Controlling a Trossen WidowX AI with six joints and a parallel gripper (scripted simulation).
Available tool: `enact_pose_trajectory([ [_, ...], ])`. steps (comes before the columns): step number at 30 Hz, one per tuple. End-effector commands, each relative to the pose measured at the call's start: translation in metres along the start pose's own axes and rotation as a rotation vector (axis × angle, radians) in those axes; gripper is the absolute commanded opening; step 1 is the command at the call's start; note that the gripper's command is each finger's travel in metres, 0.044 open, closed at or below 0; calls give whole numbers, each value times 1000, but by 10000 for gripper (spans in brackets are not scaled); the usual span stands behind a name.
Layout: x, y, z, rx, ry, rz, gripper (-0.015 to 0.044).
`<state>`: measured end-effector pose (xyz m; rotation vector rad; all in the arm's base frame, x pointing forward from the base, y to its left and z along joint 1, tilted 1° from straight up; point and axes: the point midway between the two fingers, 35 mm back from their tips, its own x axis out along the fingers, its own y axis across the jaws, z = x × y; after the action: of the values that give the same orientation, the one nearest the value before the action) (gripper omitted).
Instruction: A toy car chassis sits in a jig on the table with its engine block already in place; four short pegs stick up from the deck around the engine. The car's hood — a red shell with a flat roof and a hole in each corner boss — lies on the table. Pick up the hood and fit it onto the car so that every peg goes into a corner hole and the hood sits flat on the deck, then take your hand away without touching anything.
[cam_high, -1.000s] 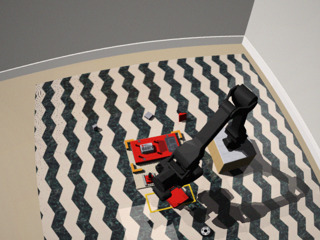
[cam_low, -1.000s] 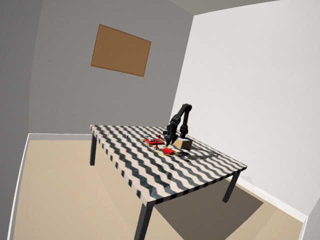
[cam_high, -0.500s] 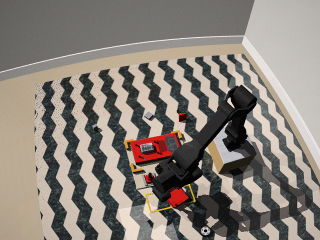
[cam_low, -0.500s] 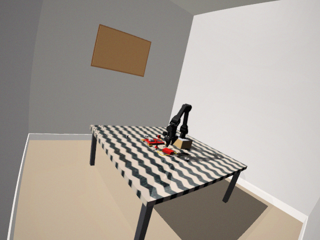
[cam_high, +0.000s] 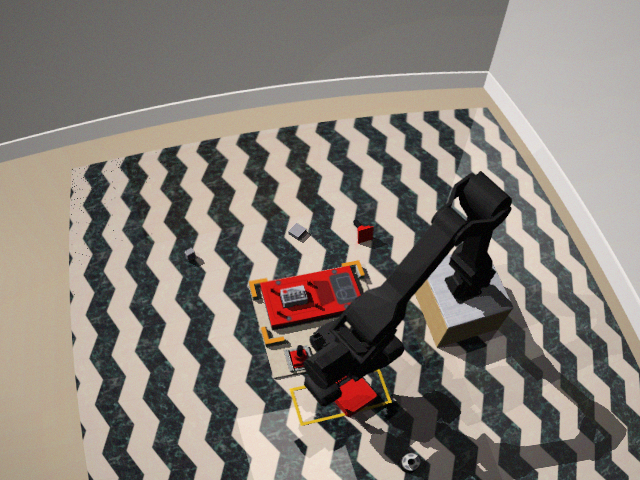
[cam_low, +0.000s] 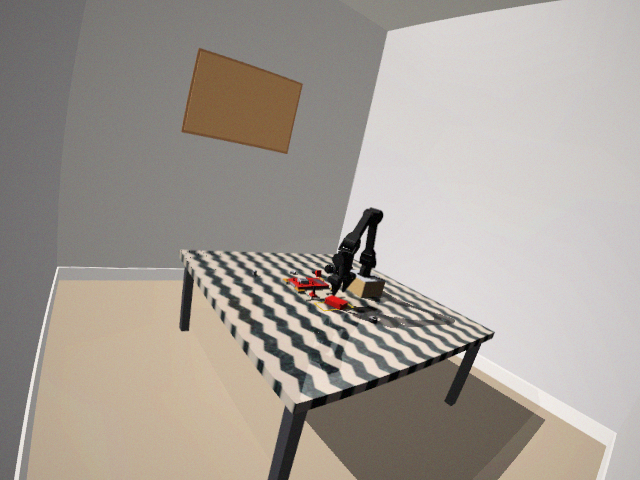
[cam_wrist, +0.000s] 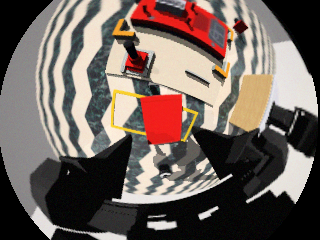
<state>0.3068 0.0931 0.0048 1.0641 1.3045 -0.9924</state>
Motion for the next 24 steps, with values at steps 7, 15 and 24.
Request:
enact_pose_trajectory([
  [7,10,-3,1,7,-4,-14,440],
  [15,15,-4,1,7,-4,-14,440],
  [24,21,-4,1,7,-4,-14,440],
])
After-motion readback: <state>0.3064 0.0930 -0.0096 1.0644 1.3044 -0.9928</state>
